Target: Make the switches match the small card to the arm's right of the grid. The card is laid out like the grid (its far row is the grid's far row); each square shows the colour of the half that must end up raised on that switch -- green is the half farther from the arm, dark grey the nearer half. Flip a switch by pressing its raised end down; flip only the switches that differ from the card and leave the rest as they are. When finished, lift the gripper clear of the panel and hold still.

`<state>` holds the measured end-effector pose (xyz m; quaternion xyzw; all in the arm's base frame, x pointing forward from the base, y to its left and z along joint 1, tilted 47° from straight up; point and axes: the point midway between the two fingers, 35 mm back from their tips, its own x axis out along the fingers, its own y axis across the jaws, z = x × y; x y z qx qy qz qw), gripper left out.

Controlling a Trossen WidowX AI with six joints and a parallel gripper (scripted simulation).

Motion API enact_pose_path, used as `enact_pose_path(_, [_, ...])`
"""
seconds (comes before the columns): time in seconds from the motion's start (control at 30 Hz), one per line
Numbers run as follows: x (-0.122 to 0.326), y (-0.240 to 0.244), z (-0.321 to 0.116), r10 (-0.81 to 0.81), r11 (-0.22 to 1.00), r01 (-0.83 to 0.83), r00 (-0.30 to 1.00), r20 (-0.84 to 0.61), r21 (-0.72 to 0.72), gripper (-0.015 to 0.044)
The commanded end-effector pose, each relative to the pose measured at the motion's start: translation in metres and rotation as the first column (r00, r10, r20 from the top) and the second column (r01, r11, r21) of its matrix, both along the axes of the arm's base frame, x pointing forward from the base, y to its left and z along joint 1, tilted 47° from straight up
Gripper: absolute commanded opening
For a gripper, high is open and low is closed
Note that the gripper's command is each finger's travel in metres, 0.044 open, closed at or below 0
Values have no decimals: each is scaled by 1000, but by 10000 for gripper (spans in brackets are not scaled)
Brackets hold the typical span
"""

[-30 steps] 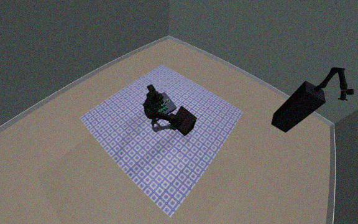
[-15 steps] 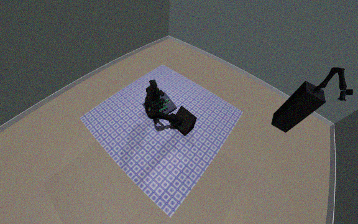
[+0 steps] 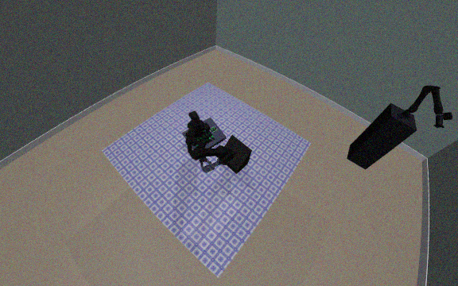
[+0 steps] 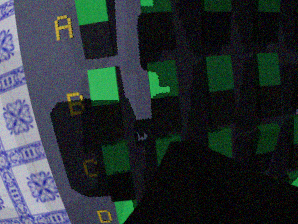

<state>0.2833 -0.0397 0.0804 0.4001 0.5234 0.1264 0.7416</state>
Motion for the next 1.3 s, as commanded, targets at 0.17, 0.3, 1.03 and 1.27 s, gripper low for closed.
enact_pose_path(0.17, [7,7,-7,-12,1000,12,1000,16,-4,0])
enact_pose_path(0.3, [10,10,-10,-12,1000,12,1000,16,-4,0])
enact_pose_path(1.03, [13,15,-15,-12,1000,12,1000,17,-4,0])
enact_pose_path(1.27, [13,15,-16,-12,1000,12,1000,17,-3,0])
